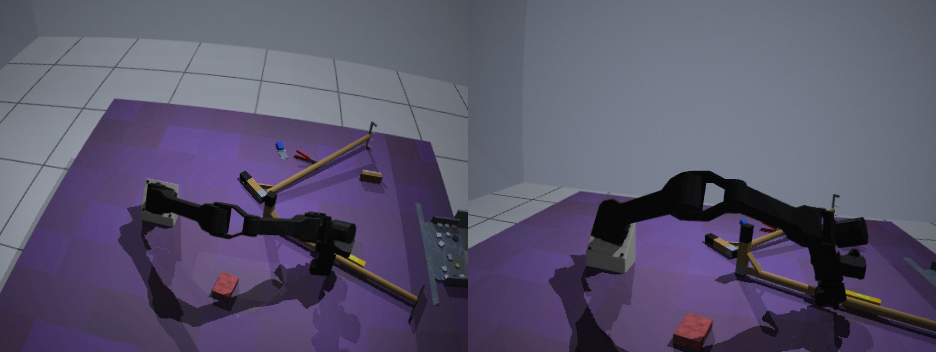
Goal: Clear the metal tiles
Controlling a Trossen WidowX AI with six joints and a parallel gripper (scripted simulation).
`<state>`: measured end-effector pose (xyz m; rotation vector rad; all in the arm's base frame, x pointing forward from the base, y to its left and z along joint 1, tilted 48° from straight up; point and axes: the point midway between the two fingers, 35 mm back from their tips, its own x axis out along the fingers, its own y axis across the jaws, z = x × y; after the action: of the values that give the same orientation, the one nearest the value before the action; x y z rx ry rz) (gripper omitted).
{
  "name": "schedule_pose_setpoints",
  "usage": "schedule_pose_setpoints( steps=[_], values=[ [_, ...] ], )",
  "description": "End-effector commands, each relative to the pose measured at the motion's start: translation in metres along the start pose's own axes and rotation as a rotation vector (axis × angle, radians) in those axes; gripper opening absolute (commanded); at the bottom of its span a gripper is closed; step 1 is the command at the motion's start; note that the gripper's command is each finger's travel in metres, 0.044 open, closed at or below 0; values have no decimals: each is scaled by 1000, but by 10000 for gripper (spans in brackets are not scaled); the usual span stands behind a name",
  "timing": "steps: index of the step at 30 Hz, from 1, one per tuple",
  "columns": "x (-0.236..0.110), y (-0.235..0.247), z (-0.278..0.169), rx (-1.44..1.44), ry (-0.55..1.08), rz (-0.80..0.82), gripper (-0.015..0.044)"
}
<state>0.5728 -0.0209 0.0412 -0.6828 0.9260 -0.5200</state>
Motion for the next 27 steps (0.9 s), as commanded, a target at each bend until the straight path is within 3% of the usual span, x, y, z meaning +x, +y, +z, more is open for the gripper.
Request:
schedule_pose_setpoints(
  steps=[1,27],
  values=[
    [1,3,1,6,2,-5,0],
    [4,28,7,6,2,-4,0]
  ],
)
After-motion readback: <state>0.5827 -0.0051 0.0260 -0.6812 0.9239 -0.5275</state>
